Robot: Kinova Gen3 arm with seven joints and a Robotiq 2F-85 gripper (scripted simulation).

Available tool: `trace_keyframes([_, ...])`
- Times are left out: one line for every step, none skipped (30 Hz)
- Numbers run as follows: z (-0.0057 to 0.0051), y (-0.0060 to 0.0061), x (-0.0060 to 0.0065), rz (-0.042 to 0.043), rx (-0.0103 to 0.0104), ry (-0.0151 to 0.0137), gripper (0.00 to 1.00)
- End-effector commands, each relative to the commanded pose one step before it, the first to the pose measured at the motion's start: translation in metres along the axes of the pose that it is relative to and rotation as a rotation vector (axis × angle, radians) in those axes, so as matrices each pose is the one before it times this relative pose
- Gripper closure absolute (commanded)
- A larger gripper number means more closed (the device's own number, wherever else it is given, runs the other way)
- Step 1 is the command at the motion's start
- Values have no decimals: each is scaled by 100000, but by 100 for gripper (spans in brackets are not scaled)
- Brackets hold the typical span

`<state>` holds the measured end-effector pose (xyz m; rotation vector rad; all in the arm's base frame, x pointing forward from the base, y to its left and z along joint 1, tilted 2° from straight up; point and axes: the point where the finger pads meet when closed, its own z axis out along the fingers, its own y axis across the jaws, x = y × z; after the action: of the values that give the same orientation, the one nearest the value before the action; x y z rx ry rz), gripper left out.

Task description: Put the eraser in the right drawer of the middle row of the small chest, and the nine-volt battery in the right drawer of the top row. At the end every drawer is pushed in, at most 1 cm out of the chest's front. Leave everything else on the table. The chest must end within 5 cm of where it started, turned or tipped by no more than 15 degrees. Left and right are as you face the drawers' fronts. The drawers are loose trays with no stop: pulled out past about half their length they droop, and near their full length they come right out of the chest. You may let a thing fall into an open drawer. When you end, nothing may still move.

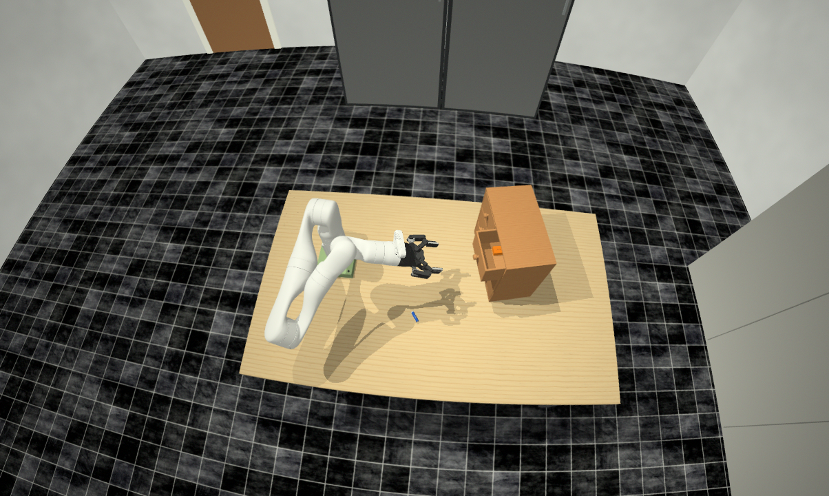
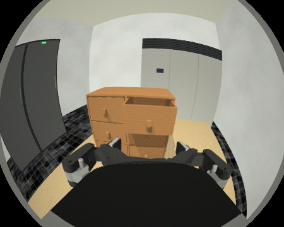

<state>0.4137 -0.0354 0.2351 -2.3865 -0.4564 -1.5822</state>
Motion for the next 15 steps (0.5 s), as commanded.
trace_keyframes([0, 22, -29, 420, 42, 422, 0])
trace_keyframes([3, 6, -2, 1, -17, 58, 0])
trace_keyframes([2, 4, -1, 1, -12, 39, 0])
trace_keyframes([1, 3, -1, 0, -7, 24, 0])
trace_keyframes([0, 0, 0, 0, 0, 0, 0])
trace_keyframes([0, 0, 0, 0, 0, 0, 0])
trace_keyframes([1, 1, 0, 0, -4, 13, 0])
trace_keyframes([0, 0, 0, 0, -1, 5, 0])
trace_keyframes([0, 0, 0, 0, 0, 1, 0])
trace_keyframes([0, 0, 0, 0, 0, 0, 100])
trace_keyframes([0, 0, 0, 0, 0, 0, 100])
trace_keyframes([0, 0, 0, 0, 0, 0, 100])
trace_keyframes([0, 0, 0, 0, 0, 0, 100])
trace_keyframes([0, 0, 0, 0, 0, 0, 100])
trace_keyframes([0, 0, 0, 0, 0, 0, 100])
